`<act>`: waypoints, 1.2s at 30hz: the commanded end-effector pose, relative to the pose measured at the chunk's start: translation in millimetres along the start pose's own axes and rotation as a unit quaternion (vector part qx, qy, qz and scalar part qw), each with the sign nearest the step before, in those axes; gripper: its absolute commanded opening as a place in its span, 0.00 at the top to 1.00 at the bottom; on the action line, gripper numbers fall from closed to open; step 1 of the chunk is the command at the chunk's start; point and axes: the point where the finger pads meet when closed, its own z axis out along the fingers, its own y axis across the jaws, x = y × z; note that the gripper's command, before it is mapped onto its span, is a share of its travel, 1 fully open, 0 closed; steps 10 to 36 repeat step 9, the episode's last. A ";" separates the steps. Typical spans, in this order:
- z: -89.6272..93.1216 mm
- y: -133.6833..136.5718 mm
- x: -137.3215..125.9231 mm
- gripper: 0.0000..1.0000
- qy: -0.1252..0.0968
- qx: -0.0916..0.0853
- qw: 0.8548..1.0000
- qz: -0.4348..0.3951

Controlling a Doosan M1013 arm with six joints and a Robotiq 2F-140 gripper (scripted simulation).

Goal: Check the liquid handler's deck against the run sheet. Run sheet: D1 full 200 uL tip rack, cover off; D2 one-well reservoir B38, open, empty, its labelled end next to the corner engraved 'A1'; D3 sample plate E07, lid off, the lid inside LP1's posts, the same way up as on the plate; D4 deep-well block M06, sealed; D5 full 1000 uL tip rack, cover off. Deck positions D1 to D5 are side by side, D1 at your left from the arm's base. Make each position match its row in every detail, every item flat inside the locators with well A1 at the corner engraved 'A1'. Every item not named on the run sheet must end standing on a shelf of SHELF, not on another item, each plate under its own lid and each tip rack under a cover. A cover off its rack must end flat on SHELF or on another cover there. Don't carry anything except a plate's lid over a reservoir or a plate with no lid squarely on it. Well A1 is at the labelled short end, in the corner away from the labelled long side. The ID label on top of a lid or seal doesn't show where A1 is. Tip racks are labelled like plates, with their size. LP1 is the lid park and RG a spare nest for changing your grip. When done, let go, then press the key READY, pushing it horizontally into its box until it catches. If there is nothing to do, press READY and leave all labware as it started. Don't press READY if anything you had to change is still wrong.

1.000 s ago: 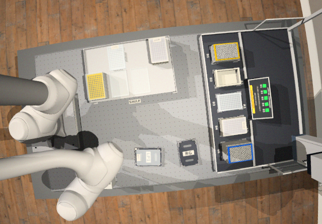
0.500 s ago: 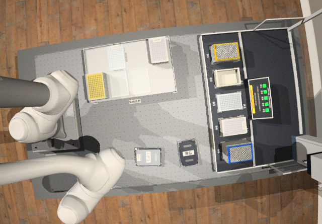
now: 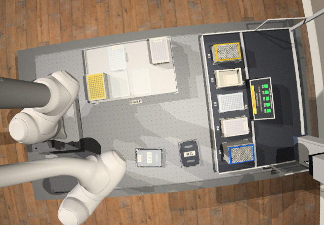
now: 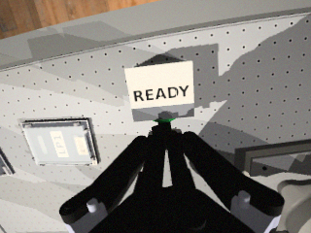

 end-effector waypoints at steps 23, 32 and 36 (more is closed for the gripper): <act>-0.4 -0.4 3.6 0.90 0.000 0.000 1.000 0.000; -0.4 -0.4 3.6 0.90 0.000 0.000 1.000 0.000; -0.4 -0.4 3.6 0.90 0.000 0.000 1.000 0.000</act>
